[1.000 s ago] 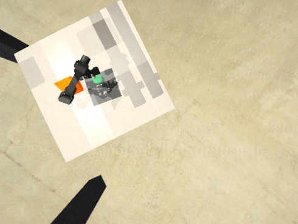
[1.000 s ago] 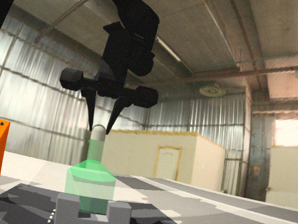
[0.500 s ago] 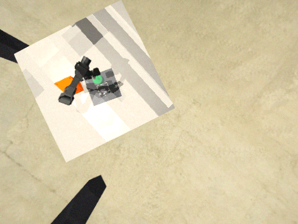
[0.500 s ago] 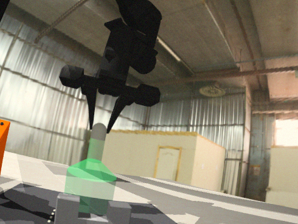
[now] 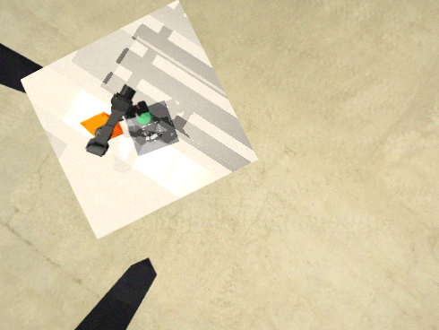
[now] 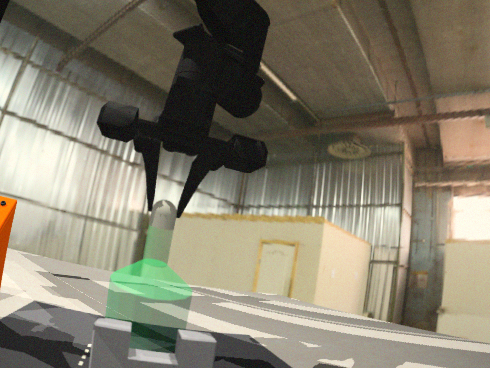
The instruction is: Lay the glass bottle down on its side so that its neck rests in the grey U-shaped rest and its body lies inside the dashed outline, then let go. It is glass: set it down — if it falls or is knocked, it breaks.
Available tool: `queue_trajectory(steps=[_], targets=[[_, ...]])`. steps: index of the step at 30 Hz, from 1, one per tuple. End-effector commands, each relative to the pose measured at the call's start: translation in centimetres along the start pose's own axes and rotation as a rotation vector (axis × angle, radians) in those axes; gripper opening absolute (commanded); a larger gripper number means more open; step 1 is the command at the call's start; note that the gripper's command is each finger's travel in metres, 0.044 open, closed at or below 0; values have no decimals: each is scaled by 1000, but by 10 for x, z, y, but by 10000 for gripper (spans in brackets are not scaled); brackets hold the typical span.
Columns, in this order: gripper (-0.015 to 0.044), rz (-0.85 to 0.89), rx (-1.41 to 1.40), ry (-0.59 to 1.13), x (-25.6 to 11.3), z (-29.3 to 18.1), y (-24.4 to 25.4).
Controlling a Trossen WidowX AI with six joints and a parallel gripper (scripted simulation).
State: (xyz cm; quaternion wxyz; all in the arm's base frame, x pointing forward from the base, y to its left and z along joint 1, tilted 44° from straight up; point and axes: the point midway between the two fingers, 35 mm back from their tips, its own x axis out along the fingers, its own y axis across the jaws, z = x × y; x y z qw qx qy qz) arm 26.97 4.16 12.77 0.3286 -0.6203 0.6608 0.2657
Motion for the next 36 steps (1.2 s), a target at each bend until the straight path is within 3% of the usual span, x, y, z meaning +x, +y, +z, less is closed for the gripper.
queue_trajectory(steps=[1, 36], targets=[[111, -1, 1, 4, -1, -10, 0], [111, 7, -9, -33, -1, -33, 0]])
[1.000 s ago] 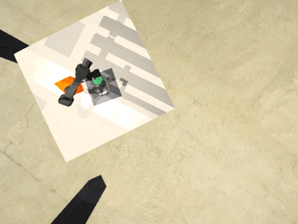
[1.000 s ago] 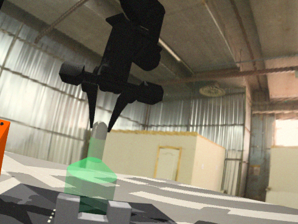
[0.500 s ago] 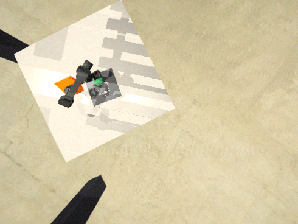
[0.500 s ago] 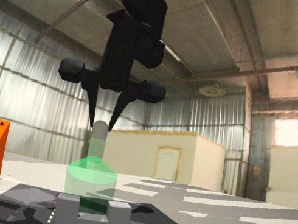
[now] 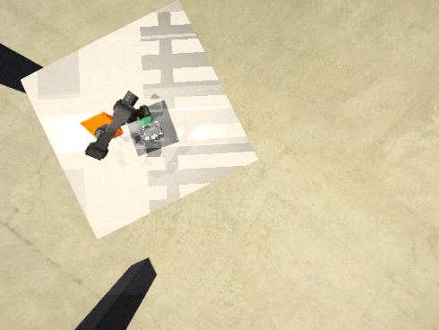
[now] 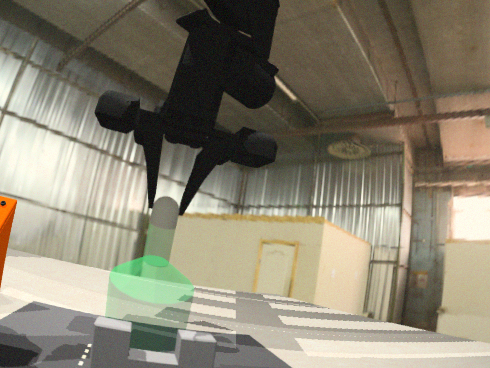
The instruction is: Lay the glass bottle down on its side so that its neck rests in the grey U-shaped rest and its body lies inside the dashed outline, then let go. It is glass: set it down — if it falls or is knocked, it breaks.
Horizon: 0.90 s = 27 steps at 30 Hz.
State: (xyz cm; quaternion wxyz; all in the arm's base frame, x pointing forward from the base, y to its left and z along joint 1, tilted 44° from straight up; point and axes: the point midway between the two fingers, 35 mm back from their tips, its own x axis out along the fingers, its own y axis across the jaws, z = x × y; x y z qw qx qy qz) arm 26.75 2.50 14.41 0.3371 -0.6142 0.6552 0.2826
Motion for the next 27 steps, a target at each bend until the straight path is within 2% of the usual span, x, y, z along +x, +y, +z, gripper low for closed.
queue_trajectory(steps=[1, 27], targets=[[111, -1, 1, 5, 0, -10, 0], [111, 1, -8, -24, 2, -32, 0]])
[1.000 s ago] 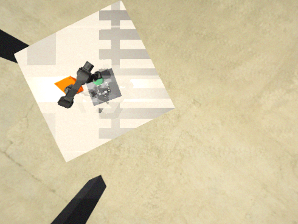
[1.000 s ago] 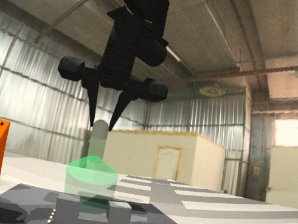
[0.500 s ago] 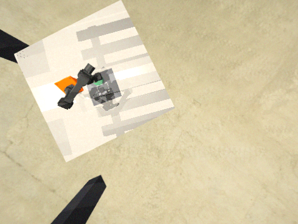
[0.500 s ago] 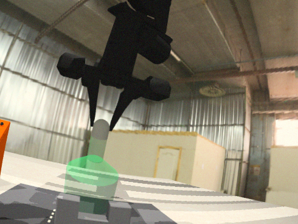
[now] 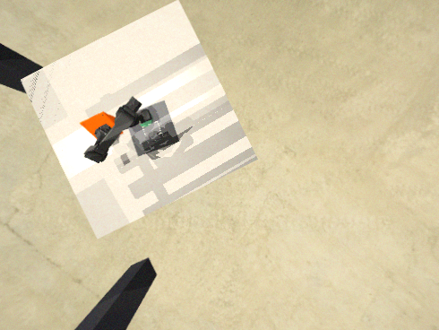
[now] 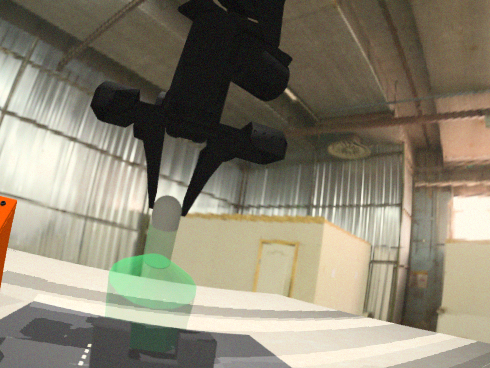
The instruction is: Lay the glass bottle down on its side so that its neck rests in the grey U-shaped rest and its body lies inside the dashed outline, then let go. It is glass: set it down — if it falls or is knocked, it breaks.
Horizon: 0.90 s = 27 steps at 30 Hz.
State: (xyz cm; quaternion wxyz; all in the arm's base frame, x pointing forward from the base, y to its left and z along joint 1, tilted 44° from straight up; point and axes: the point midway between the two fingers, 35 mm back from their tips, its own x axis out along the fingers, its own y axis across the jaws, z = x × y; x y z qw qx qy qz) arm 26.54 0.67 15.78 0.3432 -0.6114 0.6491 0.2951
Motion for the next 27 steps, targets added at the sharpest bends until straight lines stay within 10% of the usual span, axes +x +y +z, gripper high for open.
queue_trajectory(steps=[1, 27], targets=[[111, 0, 2, 4, 1, -10, 1], [111, -3, -5, -21, 8, -41, 1]])
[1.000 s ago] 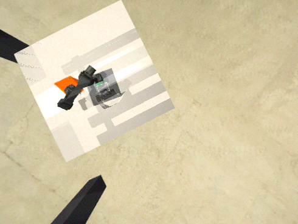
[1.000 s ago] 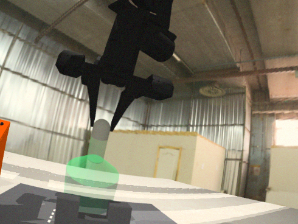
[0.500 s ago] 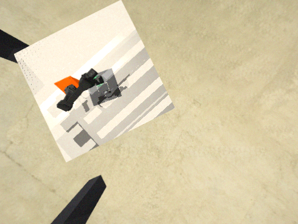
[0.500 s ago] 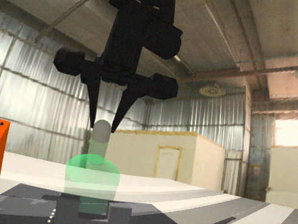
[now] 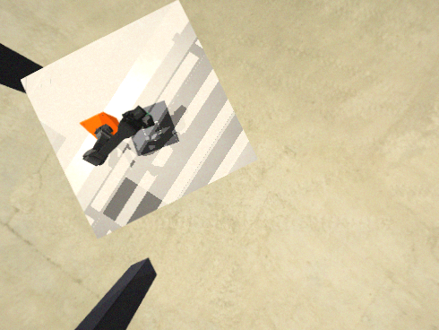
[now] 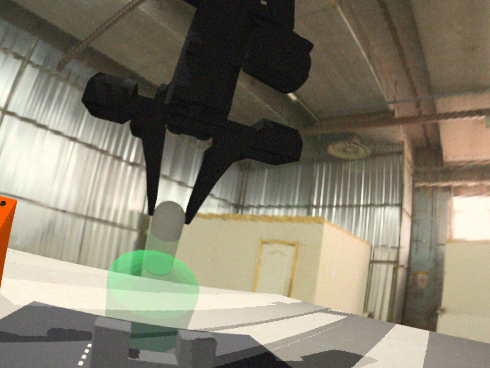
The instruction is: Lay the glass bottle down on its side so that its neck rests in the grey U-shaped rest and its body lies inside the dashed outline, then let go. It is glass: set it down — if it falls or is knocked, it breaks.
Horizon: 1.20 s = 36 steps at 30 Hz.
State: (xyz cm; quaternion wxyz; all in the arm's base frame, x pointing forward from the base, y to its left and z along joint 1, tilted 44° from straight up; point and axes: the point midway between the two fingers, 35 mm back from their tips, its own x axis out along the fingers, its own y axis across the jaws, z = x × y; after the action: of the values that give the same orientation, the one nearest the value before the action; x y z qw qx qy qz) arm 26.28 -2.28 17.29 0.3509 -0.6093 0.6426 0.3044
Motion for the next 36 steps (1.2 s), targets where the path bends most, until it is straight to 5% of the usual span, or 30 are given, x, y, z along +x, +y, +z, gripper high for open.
queue_trajectory(steps=[1, 36], targets=[[111, 1, 0, 5, 3, -9, 1], [111, -11, 14, -17, 24, -52, 2]])
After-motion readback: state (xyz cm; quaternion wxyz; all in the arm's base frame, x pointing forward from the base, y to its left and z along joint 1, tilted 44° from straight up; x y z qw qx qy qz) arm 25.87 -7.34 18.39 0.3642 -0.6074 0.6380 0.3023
